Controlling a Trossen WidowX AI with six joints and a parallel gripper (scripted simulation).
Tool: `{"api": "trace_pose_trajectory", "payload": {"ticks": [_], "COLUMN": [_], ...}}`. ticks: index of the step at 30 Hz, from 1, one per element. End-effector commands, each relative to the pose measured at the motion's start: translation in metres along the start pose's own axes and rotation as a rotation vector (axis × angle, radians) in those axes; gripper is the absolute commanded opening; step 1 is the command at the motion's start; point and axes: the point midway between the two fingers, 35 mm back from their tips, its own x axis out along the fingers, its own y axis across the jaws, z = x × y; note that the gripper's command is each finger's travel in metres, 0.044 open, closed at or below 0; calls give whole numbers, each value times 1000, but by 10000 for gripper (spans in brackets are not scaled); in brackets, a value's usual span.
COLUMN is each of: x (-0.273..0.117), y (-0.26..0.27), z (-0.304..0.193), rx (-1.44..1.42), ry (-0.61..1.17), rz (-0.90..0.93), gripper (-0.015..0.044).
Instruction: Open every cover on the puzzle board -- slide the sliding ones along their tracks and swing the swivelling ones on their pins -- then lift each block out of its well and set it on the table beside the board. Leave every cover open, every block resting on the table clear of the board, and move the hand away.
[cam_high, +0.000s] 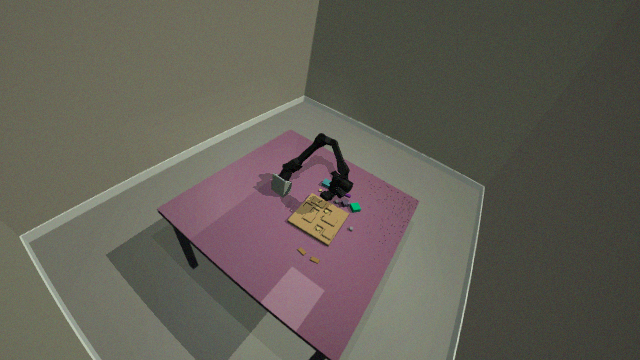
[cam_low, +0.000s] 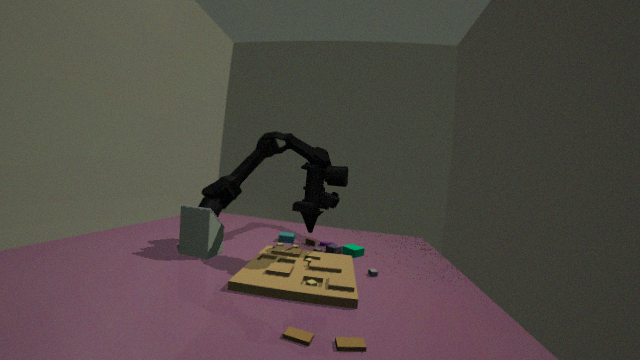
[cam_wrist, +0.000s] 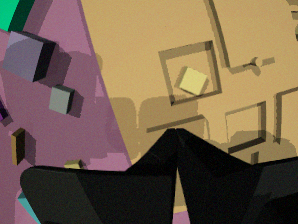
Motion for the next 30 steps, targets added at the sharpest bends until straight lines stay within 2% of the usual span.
{"api": "trace_pose_trajectory", "payload": {"ticks": [1, 30], "x": [1, 19], "y": [-18, -164], "z": [14, 72], "rx": [81, 2014], "ry": [2, 36], "rz": [-2, 11], "gripper": [0, 0]}}
